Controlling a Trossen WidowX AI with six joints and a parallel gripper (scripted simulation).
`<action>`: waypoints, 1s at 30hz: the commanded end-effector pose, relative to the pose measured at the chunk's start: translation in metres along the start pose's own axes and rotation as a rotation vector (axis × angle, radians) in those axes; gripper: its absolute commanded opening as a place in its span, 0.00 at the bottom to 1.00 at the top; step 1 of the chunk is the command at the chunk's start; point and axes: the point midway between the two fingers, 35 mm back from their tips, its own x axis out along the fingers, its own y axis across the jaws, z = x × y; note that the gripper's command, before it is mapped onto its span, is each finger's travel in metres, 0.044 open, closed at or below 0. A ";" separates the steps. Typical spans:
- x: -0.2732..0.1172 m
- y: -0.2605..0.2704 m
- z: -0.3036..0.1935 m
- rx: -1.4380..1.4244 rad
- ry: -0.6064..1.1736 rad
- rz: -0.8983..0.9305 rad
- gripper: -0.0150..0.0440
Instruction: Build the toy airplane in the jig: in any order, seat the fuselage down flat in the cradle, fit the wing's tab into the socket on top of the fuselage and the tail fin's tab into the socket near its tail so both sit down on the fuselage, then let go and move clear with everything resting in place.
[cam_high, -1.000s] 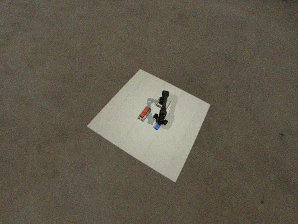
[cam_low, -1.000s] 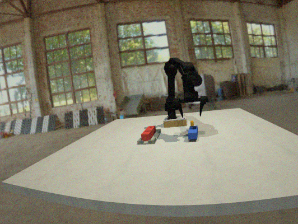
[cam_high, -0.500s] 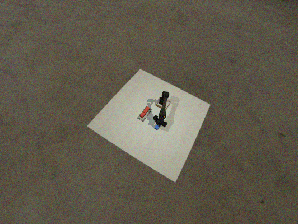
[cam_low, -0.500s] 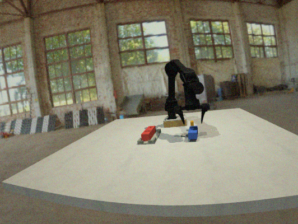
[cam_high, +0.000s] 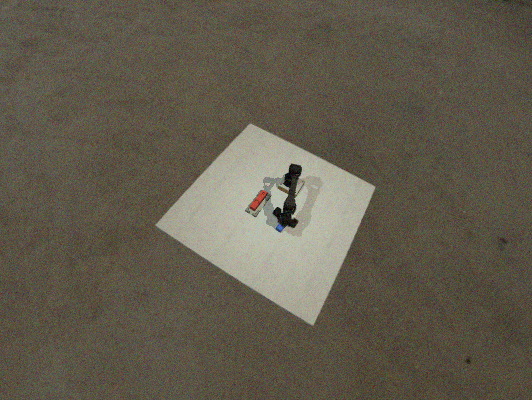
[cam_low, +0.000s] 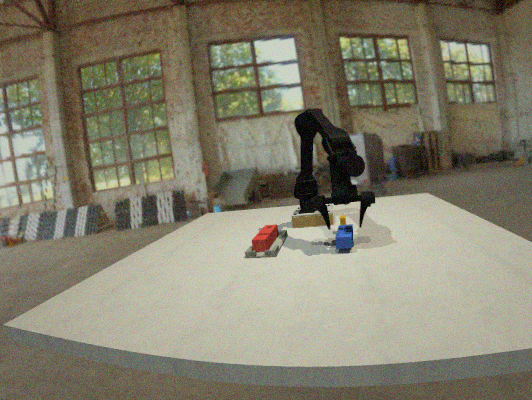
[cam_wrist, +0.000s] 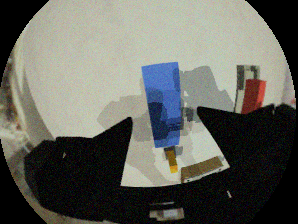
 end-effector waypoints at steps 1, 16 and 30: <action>0.010 -0.001 -0.002 0.007 0.010 -0.004 1.00; 0.034 -0.001 -0.003 0.007 0.010 -0.004 1.00; 0.035 -0.001 -0.003 0.007 0.010 -0.004 0.53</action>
